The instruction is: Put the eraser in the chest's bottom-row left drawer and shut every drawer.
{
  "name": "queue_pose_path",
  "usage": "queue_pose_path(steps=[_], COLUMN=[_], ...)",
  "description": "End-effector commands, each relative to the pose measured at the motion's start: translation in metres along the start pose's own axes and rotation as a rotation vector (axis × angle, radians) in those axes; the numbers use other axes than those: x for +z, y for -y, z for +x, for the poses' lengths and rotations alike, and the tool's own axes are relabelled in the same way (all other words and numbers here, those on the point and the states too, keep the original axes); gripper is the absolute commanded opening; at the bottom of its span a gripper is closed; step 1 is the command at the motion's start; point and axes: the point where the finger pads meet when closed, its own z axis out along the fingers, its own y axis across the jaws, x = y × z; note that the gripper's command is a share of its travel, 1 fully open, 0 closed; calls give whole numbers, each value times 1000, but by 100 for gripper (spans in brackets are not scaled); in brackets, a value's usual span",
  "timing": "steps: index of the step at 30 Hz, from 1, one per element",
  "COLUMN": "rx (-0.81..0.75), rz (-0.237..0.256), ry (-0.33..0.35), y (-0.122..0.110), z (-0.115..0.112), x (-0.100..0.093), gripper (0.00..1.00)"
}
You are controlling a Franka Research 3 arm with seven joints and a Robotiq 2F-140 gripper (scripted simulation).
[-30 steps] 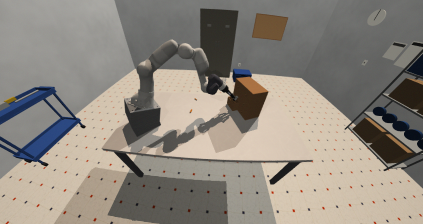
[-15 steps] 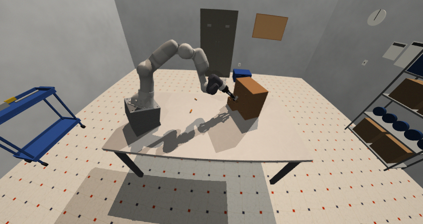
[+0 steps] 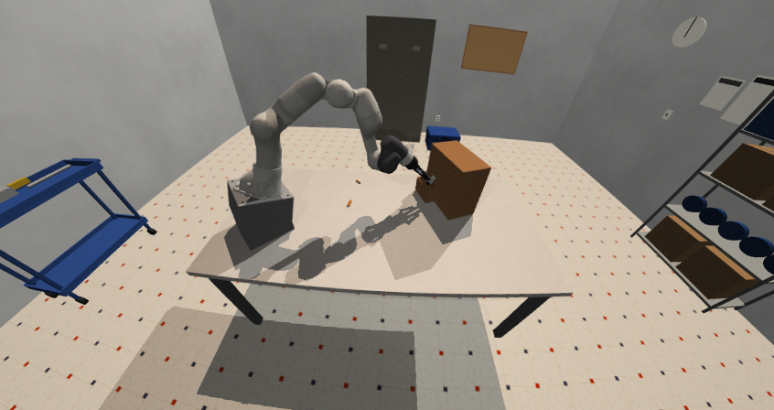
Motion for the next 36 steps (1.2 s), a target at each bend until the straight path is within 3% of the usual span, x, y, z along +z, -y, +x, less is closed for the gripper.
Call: queue_pose_path(steps=[1, 14, 36], rx=[1, 1, 1], rz=[0, 0, 0], ry=[0, 0, 0], y=[-1, -1, -1], z=[-2, -14, -15], x=[1, 14, 14], gripper=[20, 20, 20])
